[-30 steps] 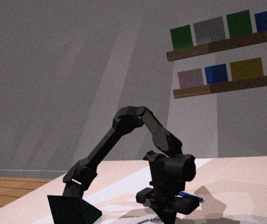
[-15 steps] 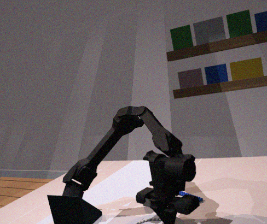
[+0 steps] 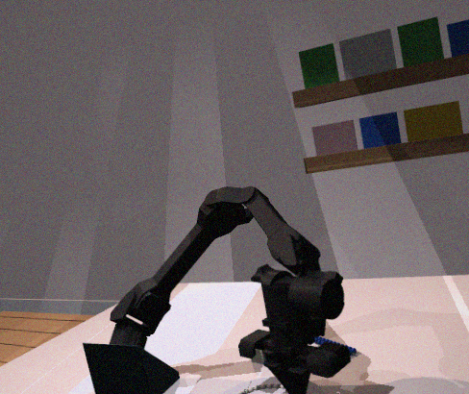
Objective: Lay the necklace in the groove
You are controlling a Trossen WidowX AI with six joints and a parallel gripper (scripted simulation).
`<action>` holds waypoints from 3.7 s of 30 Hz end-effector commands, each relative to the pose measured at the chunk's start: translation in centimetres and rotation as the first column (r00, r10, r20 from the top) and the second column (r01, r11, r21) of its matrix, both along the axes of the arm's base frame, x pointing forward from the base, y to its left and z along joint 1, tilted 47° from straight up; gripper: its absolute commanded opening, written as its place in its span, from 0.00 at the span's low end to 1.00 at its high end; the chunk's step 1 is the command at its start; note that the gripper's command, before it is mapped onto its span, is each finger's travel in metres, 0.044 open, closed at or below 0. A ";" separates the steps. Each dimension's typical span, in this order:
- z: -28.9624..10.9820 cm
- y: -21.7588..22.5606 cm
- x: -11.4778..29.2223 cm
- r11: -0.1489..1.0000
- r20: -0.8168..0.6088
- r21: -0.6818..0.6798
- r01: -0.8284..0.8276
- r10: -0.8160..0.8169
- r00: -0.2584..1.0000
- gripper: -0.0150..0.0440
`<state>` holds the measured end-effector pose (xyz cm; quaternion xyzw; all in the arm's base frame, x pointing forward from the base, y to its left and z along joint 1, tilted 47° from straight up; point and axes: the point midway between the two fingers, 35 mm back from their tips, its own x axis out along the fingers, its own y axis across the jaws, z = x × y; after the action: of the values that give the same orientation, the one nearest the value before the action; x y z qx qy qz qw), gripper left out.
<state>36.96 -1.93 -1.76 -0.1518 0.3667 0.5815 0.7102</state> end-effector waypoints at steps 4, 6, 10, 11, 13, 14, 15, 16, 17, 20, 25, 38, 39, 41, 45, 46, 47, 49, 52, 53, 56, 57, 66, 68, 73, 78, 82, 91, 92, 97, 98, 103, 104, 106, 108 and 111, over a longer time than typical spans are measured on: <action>0.1 0.0 0.0 1.000 0.001 0.000 0.000 0.000 1.000 0.25; 0.3 -0.3 0.0 1.000 -0.002 0.004 0.005 -0.005 1.000 0.25; 0.4 -0.4 -0.1 1.000 -0.003 0.006 0.007 -0.007 1.000 0.25; 0.4 -0.4 0.0 1.000 -0.003 0.006 0.007 -0.007 1.000 0.25; 0.4 -0.5 0.4 1.000 -0.003 0.006 0.007 -0.007 1.000 0.25; 0.4 -0.5 0.7 1.000 -0.003 0.006 0.007 -0.007 1.000 0.25; 0.4 -0.5 0.9 1.000 -0.003 0.006 0.007 -0.007 1.000 0.25; 0.4 -0.5 0.9 1.000 -0.003 0.006 0.007 -0.007 1.000 0.25; 0.4 -0.5 0.9 1.000 -0.003 0.006 0.007 -0.007 1.000 0.25; 0.4 -0.5 0.9 1.000 -0.003 0.006 0.007 -0.007 1.000 0.25; -0.1 0.0 1.0 1.000 -0.003 0.006 0.007 -0.007 1.000 0.25; 0.0 -0.2 0.9 1.000 0.001 0.000 0.000 0.000 1.000 0.79; 0.1 -0.2 0.9 1.000 0.001 0.000 0.001 -0.001 1.000 0.83; 0.3 -0.4 0.9 1.000 -0.001 0.004 0.005 -0.005 1.000 0.92; 0.3 -0.4 0.8 1.000 -0.004 0.005 0.006 -0.006 1.000 1.00; 0.4 -0.5 0.8 1.000 -0.003 0.006 0.007 -0.007 1.000 1.00; 0.4 -0.5 0.8 1.000 -0.003 0.006 0.007 -0.007 1.000 1.00; 0.4 -0.5 0.8 1.000 -0.003 0.006 0.007 -0.007 1.000 1.00; 0.4 -0.5 0.8 1.000 -0.003 0.006 0.007 -0.007 1.000 1.00; 0.4 -0.5 0.8 1.000 -0.003 0.006 0.007 -0.007 1.000 1.00; 0.4 -0.5 0.8 1.000 -0.003 0.006 0.007 -0.007 1.000 1.00; 0.4 -0.5 0.8 1.000 -0.003 0.006 0.007 -0.007 1.000 1.00; -0.3 -2.2 0.3 0.998 -0.061 0.004 0.065 -0.065 0.996 0.82; -0.9 -3.5 -0.3 0.994 -0.109 0.001 0.113 -0.112 0.988 0.73; -2.4 -6.6 -1.9 0.974 -0.228 -0.011 0.228 -0.224 0.948 0.51; -3.0 -8.0 -2.8 0.960 -0.284 -0.019 0.281 -0.274 0.919 0.46; -3.3 -7.8 -2.8 0.960 -0.284 -0.019 0.281 -0.274 0.919 0.46; -3.9 -7.1 -2.6 0.961 -0.273 -0.020 0.275 -0.270 0.923 0.46; -3.9 -7.0 -2.6 0.961 -0.274 -0.020 0.275 -0.270 0.923 0.46; -4.5 -6.5 -2.6 0.961 -0.276 -0.019 0.277 -0.271 0.922 0.46; -4.6 -6.4 -2.6 0.961 -0.277 -0.019 0.277 -0.271 0.922 0.46; -5.2 -5.8 -2.6 0.960 -0.280 -0.018 0.279 -0.273 0.920 0.46; -5.3 -5.7 -2.6 0.960 -0.281 -0.018 0.279 -0.273 0.920 0.46; -5.5 -5.4 -2.6 0.960 -0.282 -0.017 0.280 -0.273 0.920 0.46; -5.7 -5.2 -2.6 0.960 -0.283 -0.017 0.280 -0.273 0.919 0.46; -5.8 -5.1 -2.6 0.960 -0.284 -0.017 0.281 -0.274 0.919 0.46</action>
<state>34.36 -7.22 -7.45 -0.0101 0.4758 0.4972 0.7255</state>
